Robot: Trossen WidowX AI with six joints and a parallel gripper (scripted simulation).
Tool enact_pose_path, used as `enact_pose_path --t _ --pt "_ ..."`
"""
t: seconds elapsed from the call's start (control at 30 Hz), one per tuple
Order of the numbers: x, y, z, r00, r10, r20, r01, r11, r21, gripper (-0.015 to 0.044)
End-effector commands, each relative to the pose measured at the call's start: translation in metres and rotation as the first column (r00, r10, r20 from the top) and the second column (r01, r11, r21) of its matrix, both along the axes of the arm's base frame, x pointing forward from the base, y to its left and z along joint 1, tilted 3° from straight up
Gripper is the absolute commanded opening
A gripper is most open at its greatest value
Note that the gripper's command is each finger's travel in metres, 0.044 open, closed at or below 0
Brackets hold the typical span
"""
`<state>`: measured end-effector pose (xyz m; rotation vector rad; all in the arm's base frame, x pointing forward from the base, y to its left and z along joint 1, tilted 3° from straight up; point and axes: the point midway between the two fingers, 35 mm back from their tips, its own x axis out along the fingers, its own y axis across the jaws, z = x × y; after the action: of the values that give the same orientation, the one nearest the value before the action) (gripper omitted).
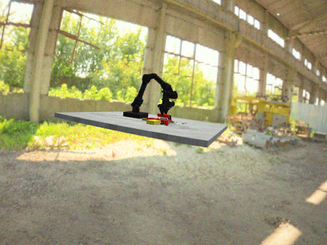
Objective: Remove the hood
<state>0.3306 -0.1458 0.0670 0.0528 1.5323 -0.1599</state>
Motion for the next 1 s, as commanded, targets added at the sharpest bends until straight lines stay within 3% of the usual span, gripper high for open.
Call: enact_pose_path --t 0.0,0.5,0.97 --pt "0.001 0.0 0.004 1.0 -0.003 0.006 0.003 1.0 -0.002 0.0" --pt "0.0 0.003 0.049 1.0 -0.003 0.006 0.003 1.0 -0.002 0.0" --pt "0.01 0.045 0.04 1.0 0.0 0.002 0.0 1.0 0.006 0.0"
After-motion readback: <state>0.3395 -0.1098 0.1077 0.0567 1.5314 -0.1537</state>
